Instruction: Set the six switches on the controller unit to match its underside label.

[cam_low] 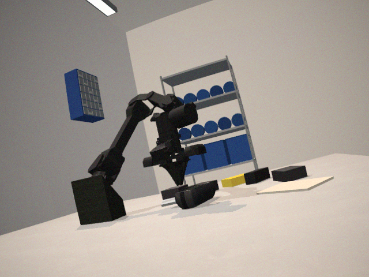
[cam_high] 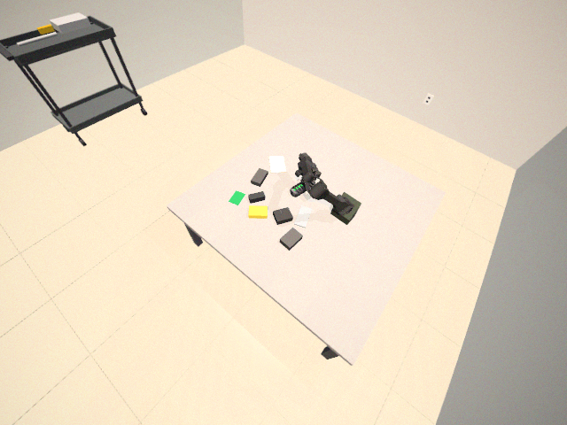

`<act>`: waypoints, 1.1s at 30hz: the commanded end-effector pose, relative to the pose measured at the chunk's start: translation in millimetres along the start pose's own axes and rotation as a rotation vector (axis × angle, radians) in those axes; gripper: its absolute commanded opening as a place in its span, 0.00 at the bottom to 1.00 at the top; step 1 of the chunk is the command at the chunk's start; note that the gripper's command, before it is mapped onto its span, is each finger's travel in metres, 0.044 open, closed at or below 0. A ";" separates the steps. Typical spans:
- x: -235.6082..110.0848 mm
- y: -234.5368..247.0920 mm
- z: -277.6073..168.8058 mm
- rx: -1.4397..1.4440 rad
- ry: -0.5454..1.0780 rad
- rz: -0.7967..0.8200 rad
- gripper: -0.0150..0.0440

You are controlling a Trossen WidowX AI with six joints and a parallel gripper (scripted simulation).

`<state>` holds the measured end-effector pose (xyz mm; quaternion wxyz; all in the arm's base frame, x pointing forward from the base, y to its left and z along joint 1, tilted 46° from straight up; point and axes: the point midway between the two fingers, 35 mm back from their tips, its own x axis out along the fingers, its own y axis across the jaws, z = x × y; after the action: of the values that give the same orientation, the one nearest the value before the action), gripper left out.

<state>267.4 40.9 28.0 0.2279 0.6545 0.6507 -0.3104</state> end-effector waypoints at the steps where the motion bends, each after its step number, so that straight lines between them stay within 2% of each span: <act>1: 0.8 -1.8 -0.8 0.002 0.003 0.003 0.25; 20: 1.0 -1.6 -0.5 0.000 -0.001 0.000 0.25; 22: -9.9 -0.8 -0.2 0.000 -0.002 0.001 0.34; 25: -46.2 -1.7 -0.1 0.000 -0.002 0.000 0.48; 32: -49.0 -1.7 -0.2 0.000 -0.002 0.000 0.79; 33: -49.0 -1.7 -0.2 0.000 -0.002 0.000 0.74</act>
<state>266.2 9.5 59.7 0.2240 0.6545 0.6512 -0.3122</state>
